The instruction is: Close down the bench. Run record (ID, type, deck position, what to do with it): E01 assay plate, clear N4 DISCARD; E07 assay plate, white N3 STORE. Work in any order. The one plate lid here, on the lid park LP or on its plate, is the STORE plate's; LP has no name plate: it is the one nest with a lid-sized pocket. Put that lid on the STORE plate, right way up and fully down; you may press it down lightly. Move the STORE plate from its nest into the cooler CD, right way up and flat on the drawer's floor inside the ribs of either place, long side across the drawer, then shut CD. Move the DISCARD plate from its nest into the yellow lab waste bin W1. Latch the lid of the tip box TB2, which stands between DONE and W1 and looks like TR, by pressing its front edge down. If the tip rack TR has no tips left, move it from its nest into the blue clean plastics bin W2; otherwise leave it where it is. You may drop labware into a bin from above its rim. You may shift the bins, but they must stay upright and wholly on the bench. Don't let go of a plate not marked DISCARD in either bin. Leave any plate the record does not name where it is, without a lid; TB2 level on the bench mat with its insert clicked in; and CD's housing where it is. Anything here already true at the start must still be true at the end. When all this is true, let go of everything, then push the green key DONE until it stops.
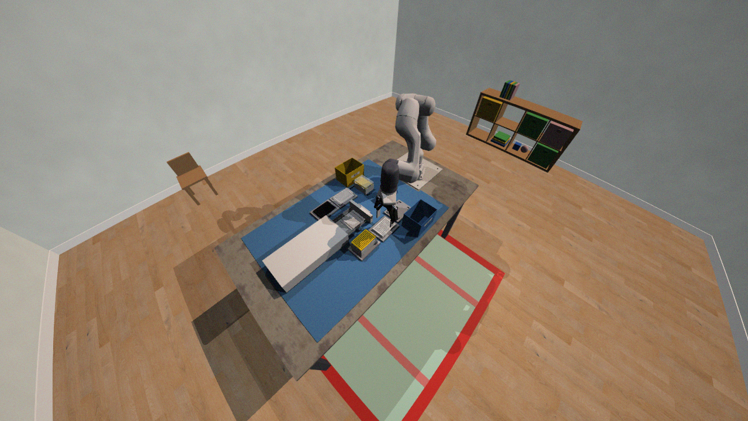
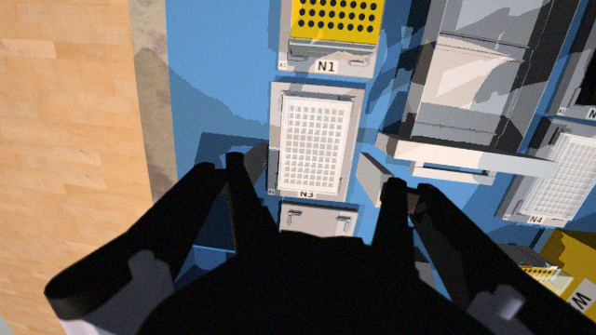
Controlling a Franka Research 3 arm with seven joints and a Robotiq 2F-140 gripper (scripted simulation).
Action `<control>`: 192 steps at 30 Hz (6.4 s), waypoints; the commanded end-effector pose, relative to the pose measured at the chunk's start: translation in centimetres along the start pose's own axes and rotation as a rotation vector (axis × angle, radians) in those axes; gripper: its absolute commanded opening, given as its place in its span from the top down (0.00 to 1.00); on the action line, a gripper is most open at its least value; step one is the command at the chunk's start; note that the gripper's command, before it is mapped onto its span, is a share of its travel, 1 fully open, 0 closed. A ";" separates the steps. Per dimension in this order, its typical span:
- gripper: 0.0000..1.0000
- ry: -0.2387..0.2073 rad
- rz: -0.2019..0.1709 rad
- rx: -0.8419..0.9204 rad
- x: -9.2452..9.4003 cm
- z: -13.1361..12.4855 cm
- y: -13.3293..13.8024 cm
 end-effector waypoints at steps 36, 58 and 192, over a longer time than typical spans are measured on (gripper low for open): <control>0.34 -0.005 -0.001 0.006 4.7 0.0 0.1; 0.34 -0.005 -0.001 0.006 6.3 0.0 0.1; 0.34 -0.005 -0.001 0.006 -6.5 0.0 0.1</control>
Point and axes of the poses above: the point where the finger pads meet when closed, its own x axis back along the fingers, its own y axis across the jaws, z = x × y, the point moved 4 cm from there along x, back along the fingers, and after that the axes turned 8 degrees about -x, right-handed, at the moved point
